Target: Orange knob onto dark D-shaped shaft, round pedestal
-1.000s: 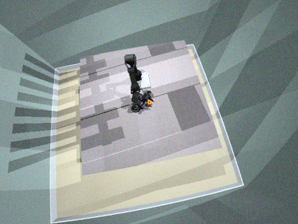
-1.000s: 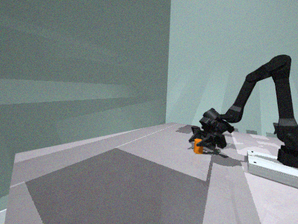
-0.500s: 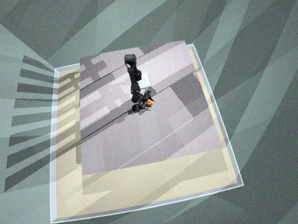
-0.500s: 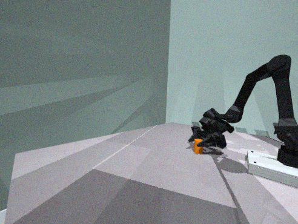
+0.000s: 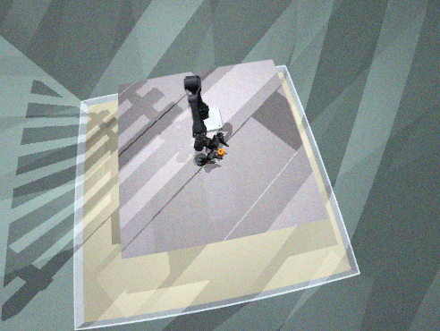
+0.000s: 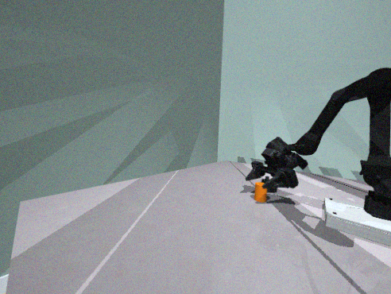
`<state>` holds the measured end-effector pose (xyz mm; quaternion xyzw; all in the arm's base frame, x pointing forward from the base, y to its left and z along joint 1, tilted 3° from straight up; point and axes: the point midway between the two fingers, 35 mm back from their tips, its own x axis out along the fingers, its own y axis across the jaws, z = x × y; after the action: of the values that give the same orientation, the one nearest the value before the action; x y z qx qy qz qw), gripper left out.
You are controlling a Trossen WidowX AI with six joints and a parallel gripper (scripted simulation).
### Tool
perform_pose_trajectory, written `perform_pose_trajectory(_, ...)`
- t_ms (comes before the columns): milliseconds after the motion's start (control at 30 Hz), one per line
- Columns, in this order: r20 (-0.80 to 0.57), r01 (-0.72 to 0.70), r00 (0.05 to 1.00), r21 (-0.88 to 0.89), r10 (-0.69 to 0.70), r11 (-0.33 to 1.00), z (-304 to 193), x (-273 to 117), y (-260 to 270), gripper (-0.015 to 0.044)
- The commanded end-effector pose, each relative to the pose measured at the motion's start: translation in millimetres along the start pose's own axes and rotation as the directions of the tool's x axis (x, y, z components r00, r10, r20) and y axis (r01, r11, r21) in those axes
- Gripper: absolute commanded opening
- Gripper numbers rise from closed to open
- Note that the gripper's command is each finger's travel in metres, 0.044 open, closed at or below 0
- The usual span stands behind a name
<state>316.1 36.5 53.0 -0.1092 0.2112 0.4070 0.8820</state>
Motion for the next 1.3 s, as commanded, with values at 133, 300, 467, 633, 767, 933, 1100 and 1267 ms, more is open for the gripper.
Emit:
perform_pose_trajectory(133, 0.009, 0.013, 1.000, -0.019, -0.013, 1.000, 54, -25, 0, 0.0440)
perform_pose_trajectory(300, -0.001, 0.013, 1.000, -0.015, -0.013, 1.000, 54, -25, -1, 0.0440)
perform_pose_trajectory(467, -0.261, 0.026, 0.965, 0.069, -0.007, 0.997, 52, -9, -12, 0.0440)
perform_pose_trajectory(633, -0.563, 0.044, 0.827, 0.093, 0.016, 0.995, 52, -7, -11, 0.0440)
perform_pose_trajectory(767, -0.769, 0.042, 0.640, 0.053, 0.014, 0.998, 59, -19, -5, 0.0440)
perform_pose_trajectory(933, -0.899, 0.012, 0.437, -0.016, -0.020, 1.000, 71, -38, 1, 0.0440)
perform_pose_trajectory(1100, -0.899, 0.012, 0.437, -0.016, -0.020, 1.000, 71, -38, 1, 0.0440)
perform_pose_trajectory(1267, -0.899, 0.012, 0.437, -0.016, -0.020, 1.000, 71, -38, 1, 0.0440)
